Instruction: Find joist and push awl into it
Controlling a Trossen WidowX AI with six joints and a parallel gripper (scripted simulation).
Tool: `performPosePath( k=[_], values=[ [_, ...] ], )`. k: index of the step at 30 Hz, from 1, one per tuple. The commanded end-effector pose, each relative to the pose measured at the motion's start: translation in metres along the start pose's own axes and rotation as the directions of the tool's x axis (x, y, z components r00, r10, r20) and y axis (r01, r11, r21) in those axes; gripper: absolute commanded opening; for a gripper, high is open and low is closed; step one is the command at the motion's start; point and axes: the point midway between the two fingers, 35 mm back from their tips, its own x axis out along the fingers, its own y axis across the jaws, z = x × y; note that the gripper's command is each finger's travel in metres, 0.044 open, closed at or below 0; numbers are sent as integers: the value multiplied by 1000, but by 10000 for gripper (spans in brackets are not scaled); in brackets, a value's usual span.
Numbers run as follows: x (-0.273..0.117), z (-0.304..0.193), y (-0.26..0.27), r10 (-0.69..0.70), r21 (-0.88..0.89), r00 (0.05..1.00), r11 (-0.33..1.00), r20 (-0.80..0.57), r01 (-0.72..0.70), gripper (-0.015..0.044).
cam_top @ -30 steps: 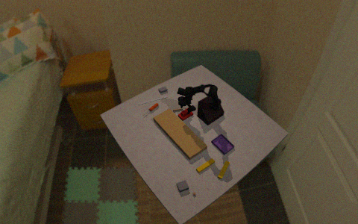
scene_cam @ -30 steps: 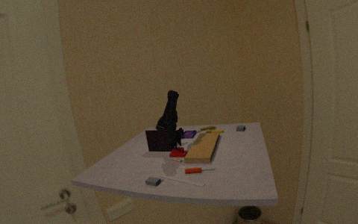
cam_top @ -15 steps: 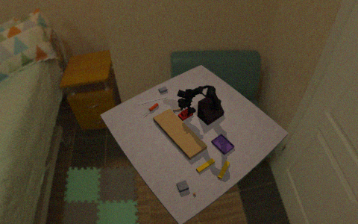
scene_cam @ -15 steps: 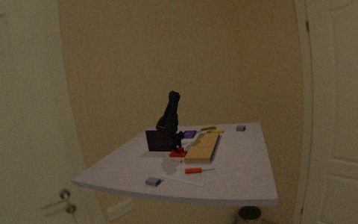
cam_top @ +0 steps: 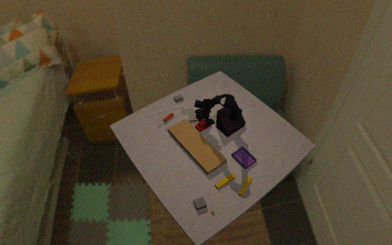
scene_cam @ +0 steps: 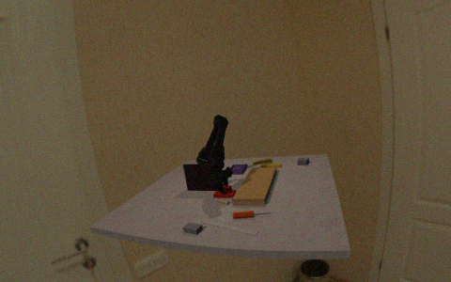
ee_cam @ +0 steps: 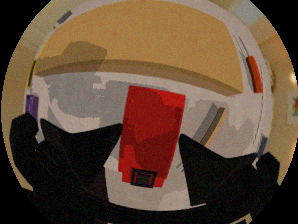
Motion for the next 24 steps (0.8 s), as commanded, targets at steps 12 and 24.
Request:
performPosePath(
  k=[12, 24],
  values=[
    [1, 0, 1, 3, 4, 1000, 1000, 4, -3, 228],
    [-2, 1, 0, 3, 5, 1000, 1000, 3, -3, 109]
  ],
)
